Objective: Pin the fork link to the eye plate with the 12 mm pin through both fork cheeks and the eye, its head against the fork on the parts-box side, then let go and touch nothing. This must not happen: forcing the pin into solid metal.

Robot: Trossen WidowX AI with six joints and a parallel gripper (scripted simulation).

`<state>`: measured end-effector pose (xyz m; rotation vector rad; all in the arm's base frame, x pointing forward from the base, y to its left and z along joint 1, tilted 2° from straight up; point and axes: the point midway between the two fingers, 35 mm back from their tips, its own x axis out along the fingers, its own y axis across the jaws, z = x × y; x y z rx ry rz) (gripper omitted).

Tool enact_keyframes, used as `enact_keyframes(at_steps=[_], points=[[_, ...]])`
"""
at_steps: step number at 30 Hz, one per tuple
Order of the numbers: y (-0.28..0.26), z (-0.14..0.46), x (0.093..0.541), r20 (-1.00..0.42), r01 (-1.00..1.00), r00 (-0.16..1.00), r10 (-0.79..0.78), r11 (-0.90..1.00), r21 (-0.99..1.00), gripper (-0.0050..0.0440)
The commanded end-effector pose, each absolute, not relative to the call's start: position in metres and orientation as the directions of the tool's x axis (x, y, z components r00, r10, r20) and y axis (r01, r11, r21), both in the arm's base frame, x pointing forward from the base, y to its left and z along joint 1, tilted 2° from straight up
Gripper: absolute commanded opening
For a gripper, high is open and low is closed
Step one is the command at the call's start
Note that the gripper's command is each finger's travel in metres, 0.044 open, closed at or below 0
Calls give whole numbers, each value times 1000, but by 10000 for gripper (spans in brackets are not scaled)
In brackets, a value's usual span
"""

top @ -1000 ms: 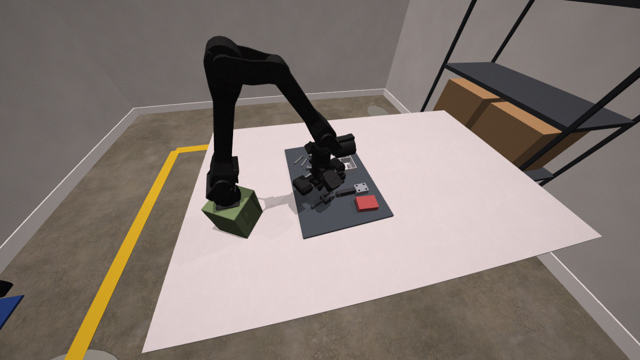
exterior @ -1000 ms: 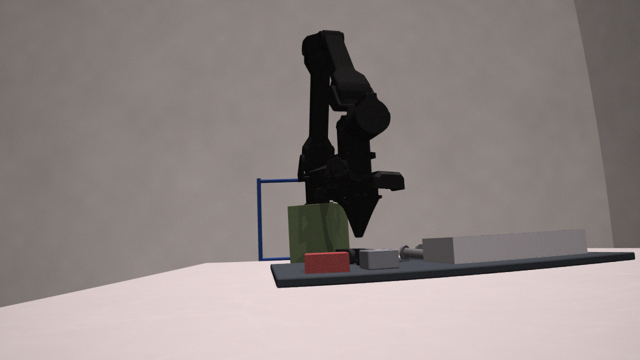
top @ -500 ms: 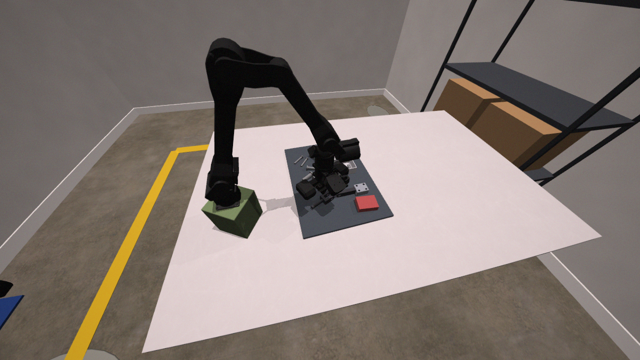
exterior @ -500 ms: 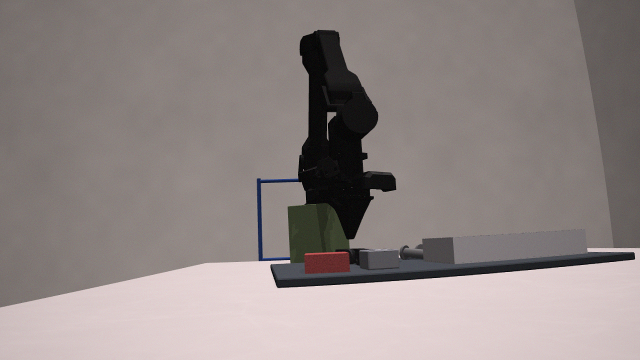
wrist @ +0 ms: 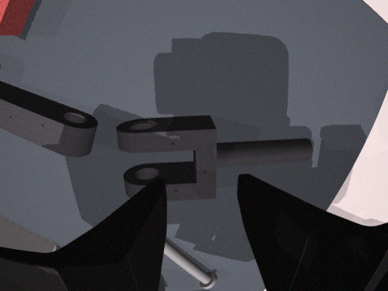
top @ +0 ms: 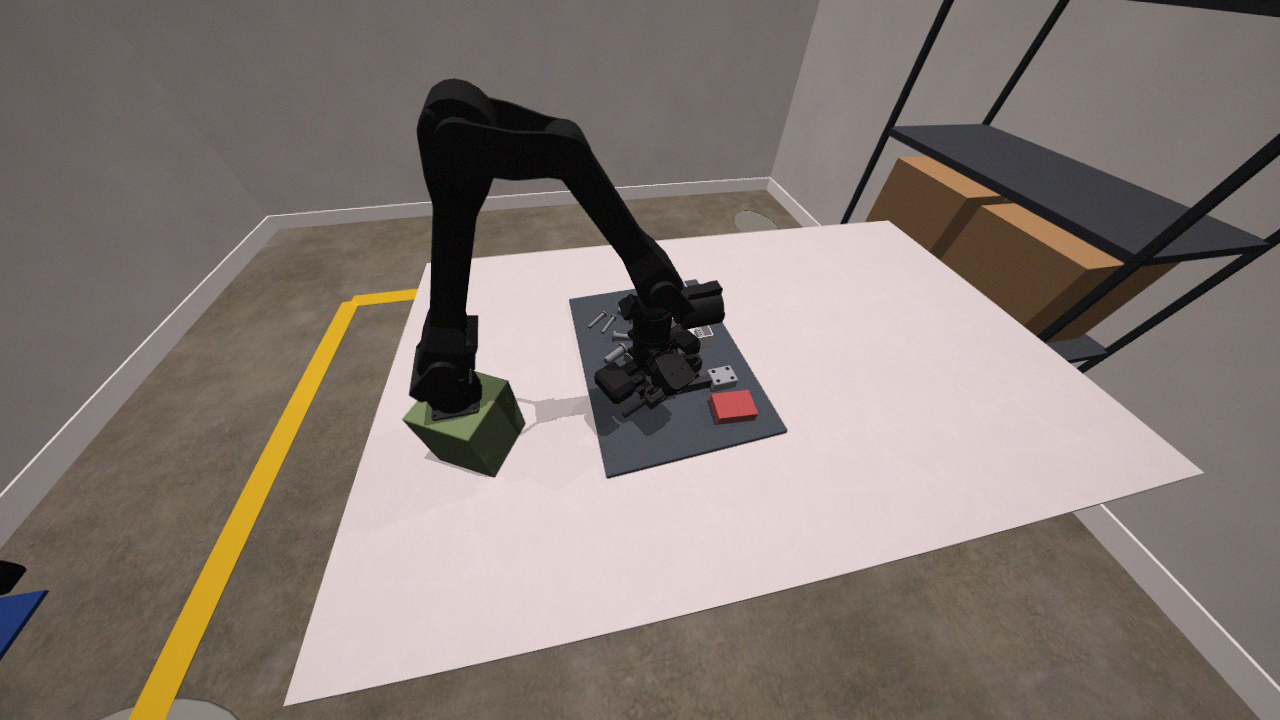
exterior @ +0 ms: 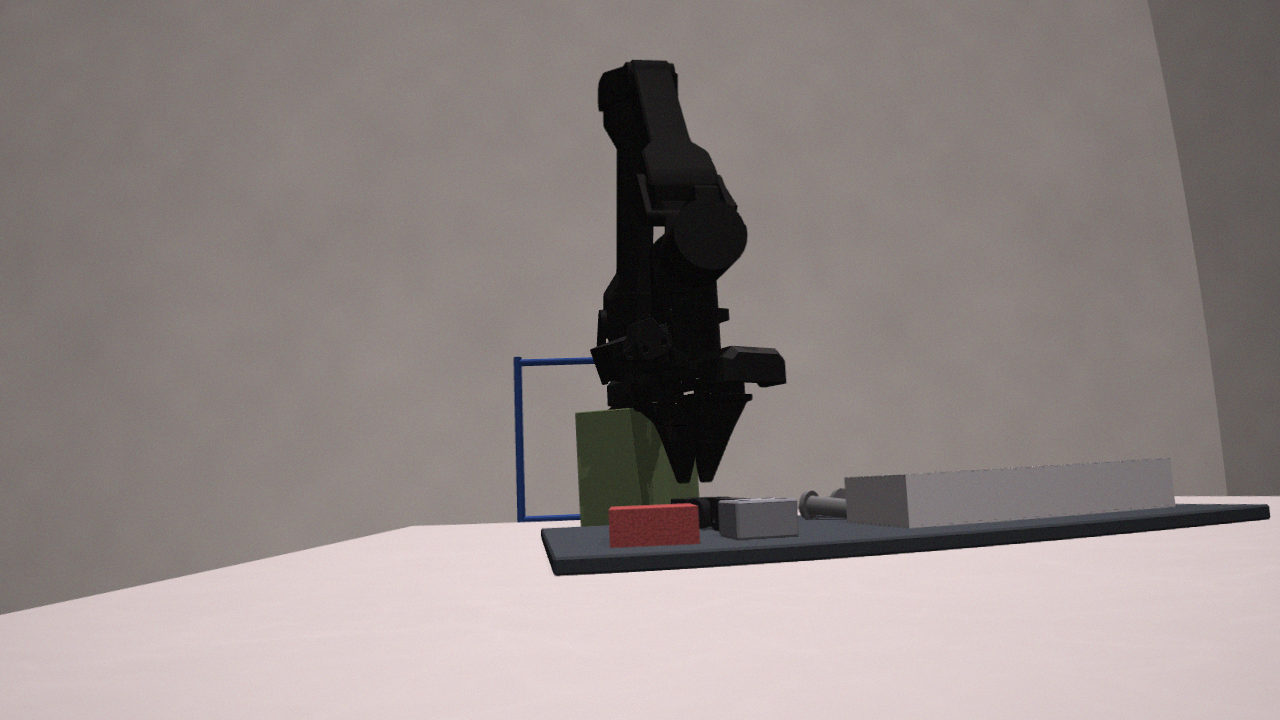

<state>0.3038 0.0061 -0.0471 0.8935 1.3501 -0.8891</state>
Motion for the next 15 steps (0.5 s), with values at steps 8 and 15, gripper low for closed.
enact_keyframes(at_steps=[8,15], points=[[6,-47,303,-1000,913,25,-13,407,18,290],[6,-47,304,-1000,676,26,-14,737,7,290]])
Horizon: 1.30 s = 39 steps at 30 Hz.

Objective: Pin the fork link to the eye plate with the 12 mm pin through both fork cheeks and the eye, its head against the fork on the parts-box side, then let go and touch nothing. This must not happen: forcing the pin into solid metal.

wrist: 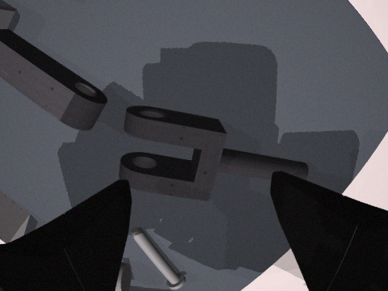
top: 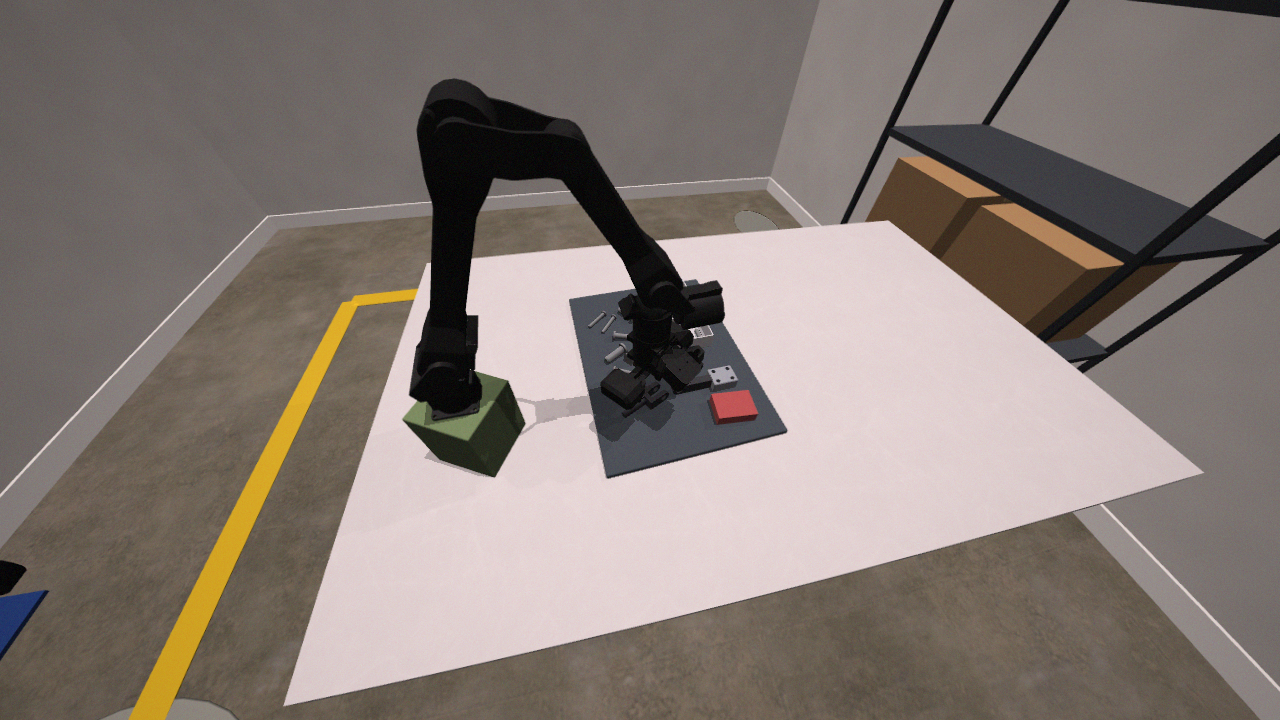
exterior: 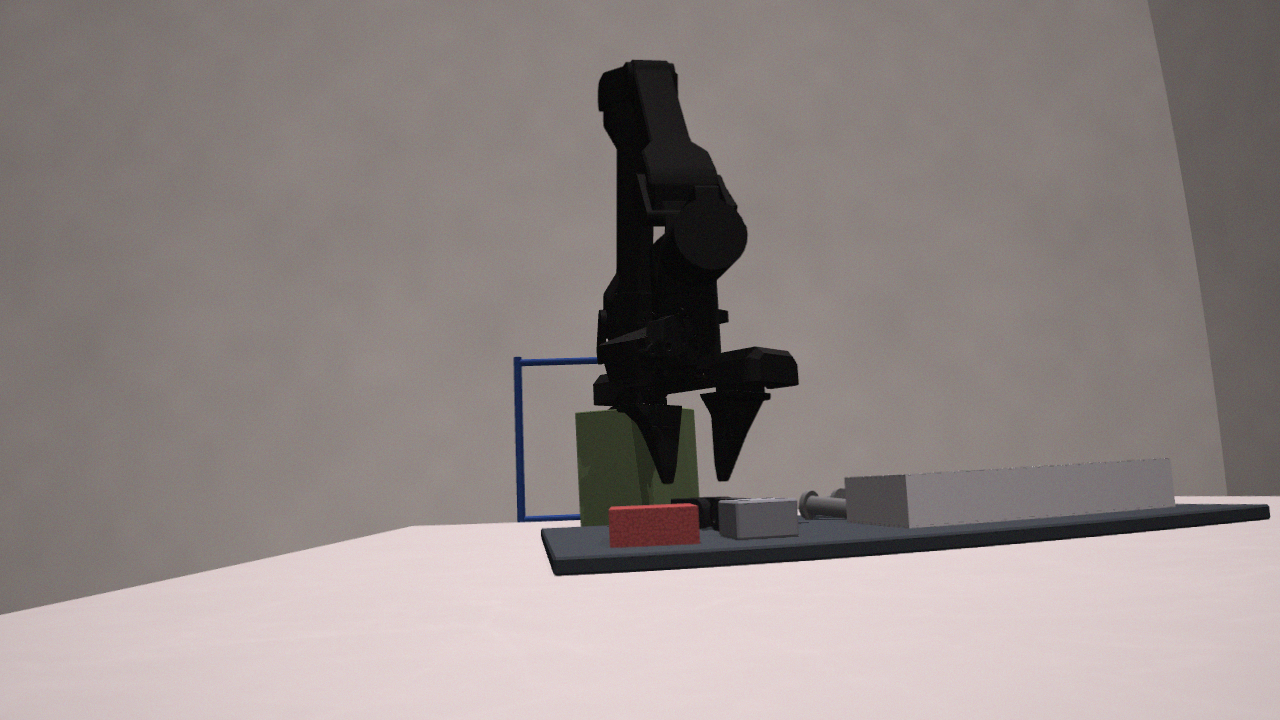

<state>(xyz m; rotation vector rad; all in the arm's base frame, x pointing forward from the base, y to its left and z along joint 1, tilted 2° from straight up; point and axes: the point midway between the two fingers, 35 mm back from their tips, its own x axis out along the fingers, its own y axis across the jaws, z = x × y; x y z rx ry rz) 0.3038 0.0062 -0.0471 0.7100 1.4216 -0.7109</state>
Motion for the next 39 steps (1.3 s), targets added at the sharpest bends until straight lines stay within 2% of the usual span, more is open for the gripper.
enact_keyframes(at_steps=[1,4,6,12,21,26,39], points=[[6,-47,304,-1000,636,26,-14,771,5,290],[6,-47,305,-1000,508,26,-15,862,1,290],[6,-47,305,-1000,508,26,-15,862,1,290],[6,-48,305,-1000,155,27,-15,988,-11,290],[6,-48,306,-999,-312,27,-17,950,-24,290],[6,-48,306,-999,-409,27,-17,912,-26,290],[4,-63,307,-999,-409,27,-16,912,-26,290]])
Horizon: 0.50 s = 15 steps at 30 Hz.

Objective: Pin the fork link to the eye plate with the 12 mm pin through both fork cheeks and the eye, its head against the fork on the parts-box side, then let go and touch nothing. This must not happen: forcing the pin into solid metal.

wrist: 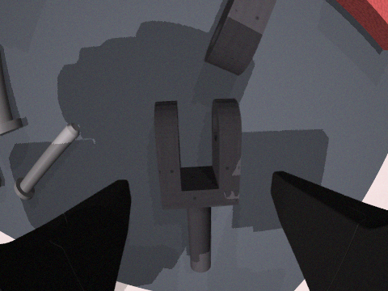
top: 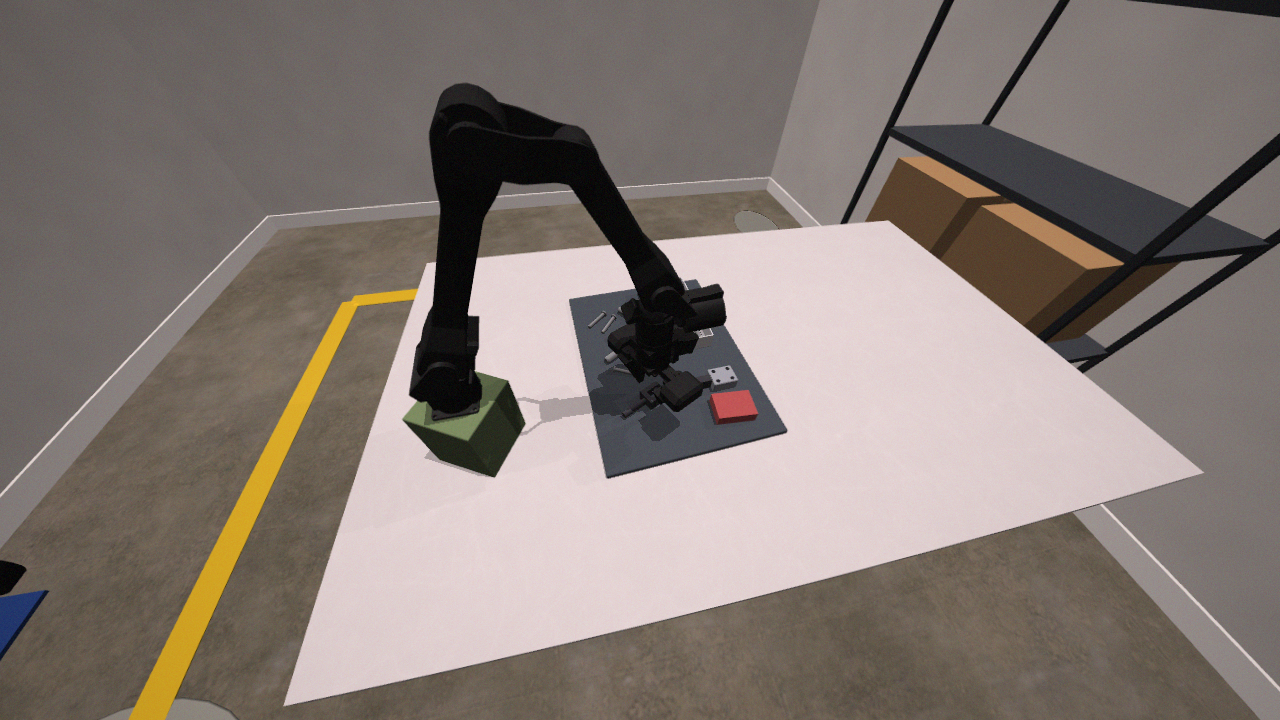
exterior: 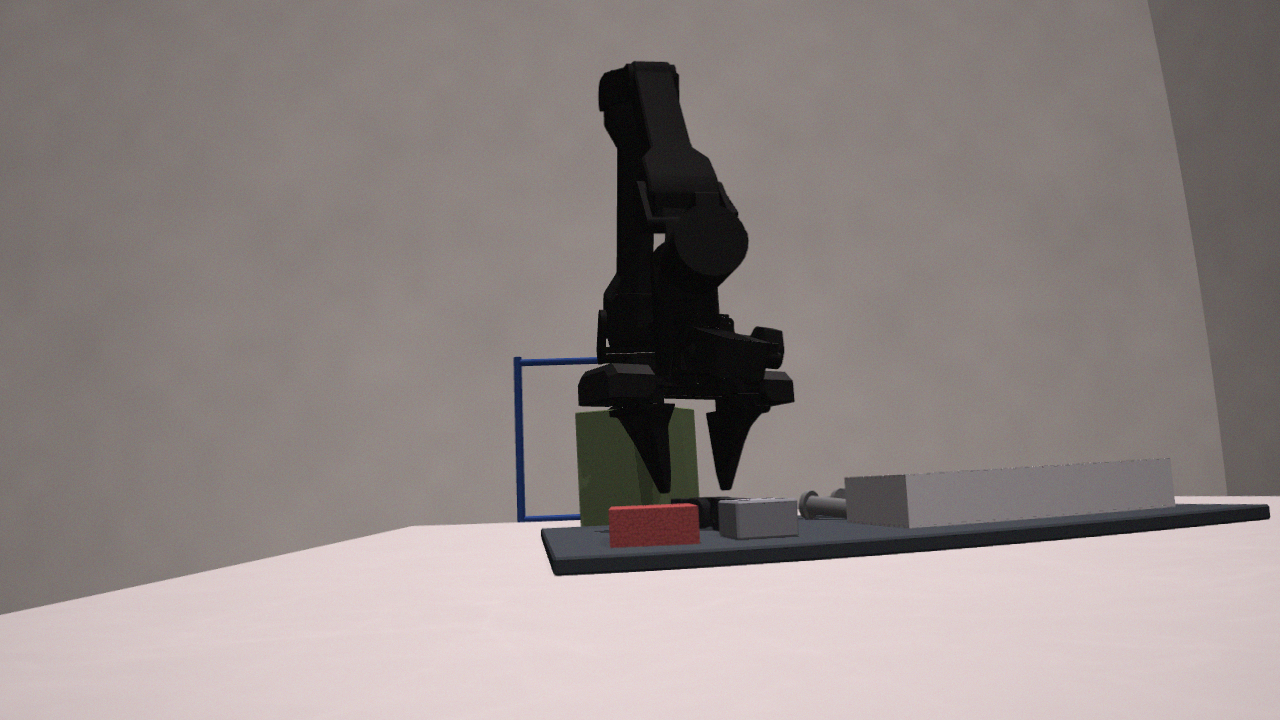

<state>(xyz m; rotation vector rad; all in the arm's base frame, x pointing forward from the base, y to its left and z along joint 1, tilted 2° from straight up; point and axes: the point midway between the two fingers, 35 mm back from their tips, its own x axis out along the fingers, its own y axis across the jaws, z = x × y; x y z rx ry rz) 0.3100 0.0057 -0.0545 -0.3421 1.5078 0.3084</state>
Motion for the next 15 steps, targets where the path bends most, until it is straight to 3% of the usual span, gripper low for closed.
enact_keyframes(at_steps=[1,15], points=[[4,-63,307,-999,-409,27,-16,912,-26,290],[5,-67,308,-999,-409,27,-16,912,-26,290]])
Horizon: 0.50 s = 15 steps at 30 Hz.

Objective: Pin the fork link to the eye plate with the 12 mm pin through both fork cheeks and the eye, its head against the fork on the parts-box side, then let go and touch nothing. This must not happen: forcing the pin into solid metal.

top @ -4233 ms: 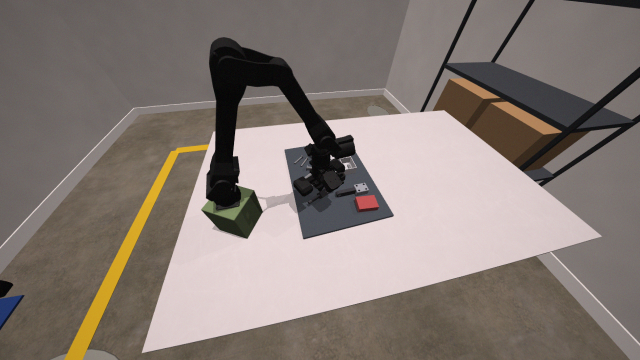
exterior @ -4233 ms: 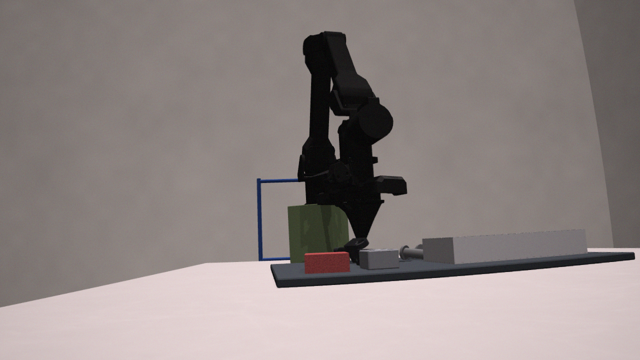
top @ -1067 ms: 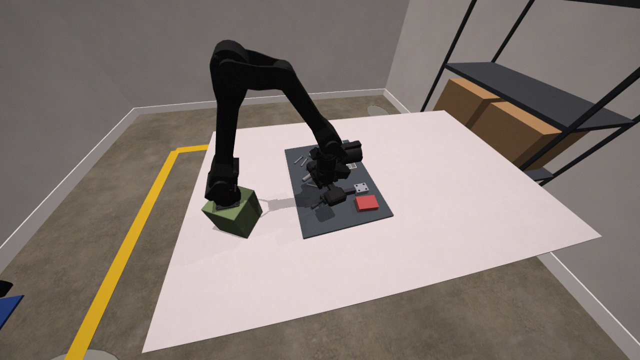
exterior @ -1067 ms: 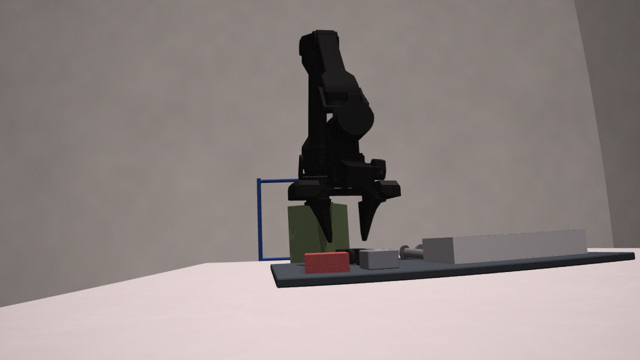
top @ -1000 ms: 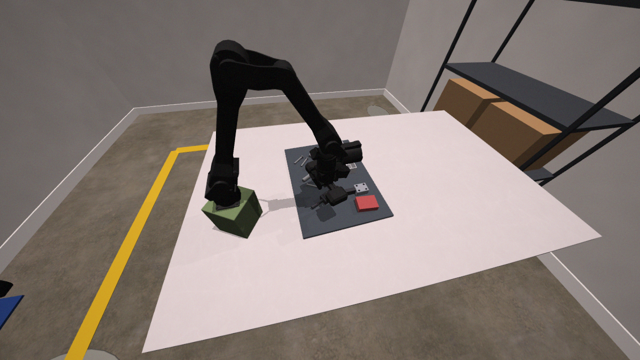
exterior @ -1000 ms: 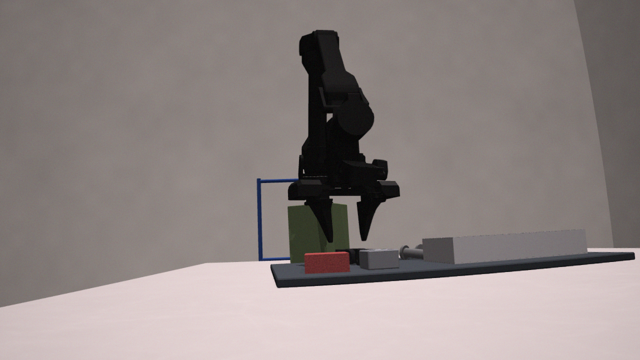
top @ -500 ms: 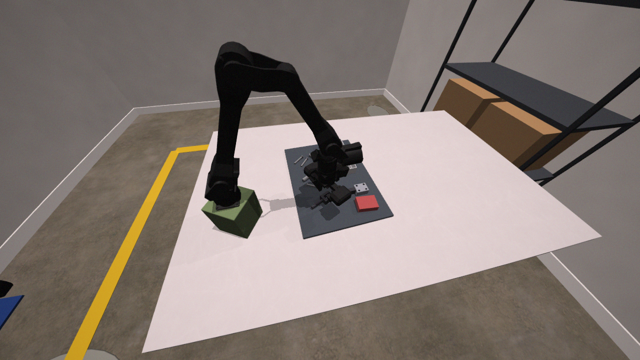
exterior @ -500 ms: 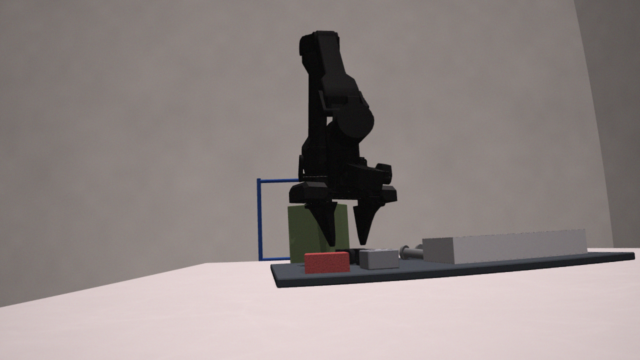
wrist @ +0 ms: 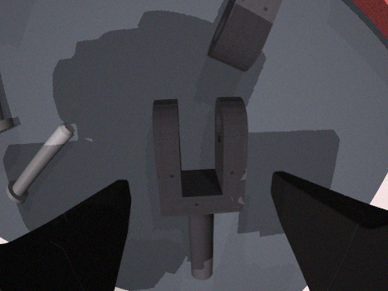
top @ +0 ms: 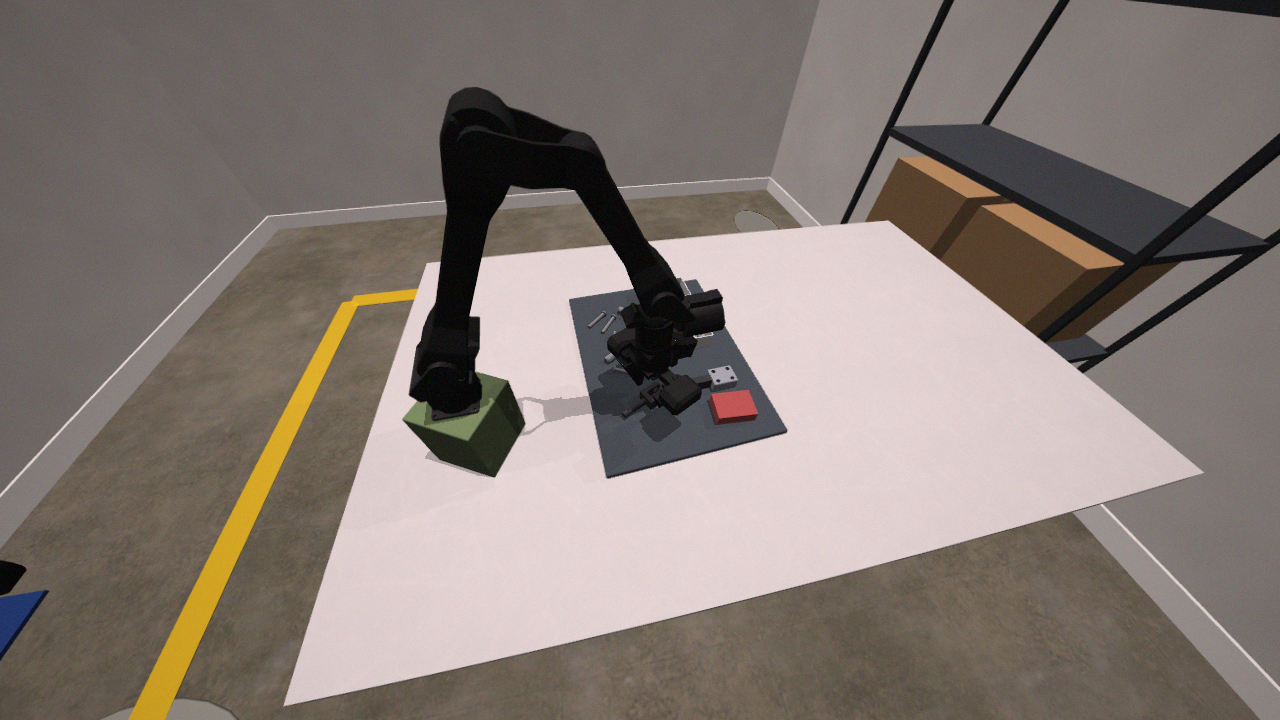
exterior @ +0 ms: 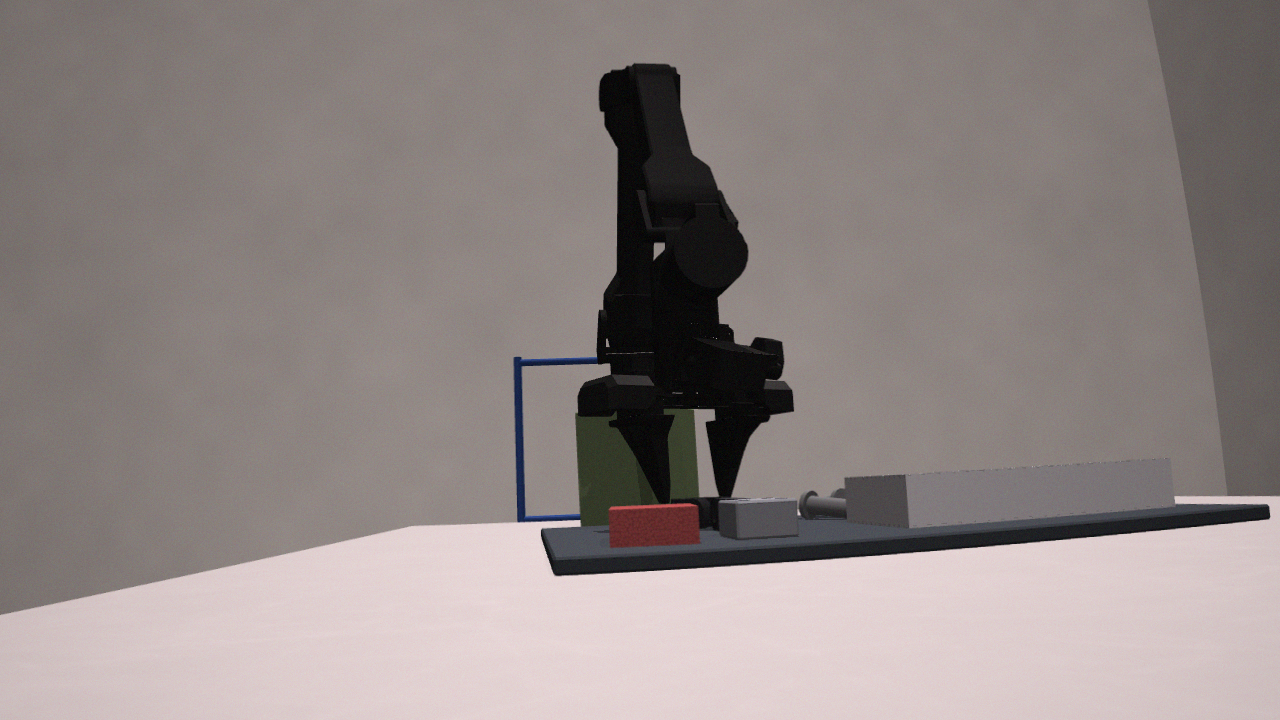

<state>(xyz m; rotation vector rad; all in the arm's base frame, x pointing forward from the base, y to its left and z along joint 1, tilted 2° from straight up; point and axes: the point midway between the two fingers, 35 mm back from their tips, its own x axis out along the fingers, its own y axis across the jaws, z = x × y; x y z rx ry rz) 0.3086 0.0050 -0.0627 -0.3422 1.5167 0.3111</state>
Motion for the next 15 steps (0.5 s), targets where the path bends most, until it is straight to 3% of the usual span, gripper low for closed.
enact_keyframes(at_steps=[1,15], points=[[4,-69,308,-999,-409,27,-16,912,-26,290],[4,-78,307,-999,-409,27,-16,912,-26,290]])
